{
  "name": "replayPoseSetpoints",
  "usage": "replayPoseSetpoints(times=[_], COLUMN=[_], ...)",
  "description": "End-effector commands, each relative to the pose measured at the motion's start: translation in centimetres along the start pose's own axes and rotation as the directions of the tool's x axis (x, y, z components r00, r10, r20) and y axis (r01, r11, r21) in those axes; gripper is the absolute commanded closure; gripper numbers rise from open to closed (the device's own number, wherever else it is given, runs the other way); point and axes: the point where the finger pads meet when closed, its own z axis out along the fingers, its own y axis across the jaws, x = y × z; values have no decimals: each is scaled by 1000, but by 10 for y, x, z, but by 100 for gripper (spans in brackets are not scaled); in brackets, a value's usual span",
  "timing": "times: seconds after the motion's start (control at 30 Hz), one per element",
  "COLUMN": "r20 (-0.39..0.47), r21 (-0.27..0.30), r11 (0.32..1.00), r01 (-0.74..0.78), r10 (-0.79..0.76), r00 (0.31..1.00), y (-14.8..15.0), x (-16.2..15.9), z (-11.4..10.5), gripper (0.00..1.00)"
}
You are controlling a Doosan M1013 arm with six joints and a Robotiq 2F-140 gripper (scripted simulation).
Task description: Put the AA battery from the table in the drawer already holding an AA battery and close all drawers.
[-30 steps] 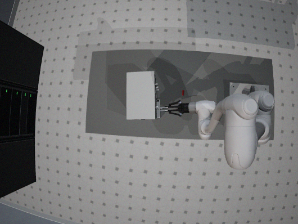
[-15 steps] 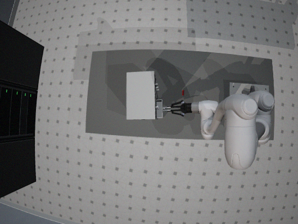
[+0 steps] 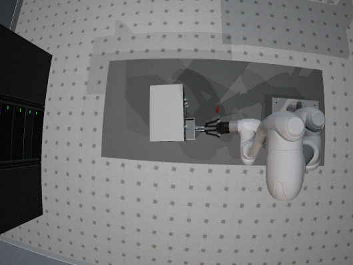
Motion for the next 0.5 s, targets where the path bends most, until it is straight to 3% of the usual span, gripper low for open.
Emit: replayPoseSetpoints(times=[0.0,0.47], r20=[0,0], r21=[0,0], r11=[1000,1000], r01=[0,0], r10=[0,0], r00=[1000,1000], y=[0,0], x=[-1,-3], z=[-2,-7], gripper=[92,92])
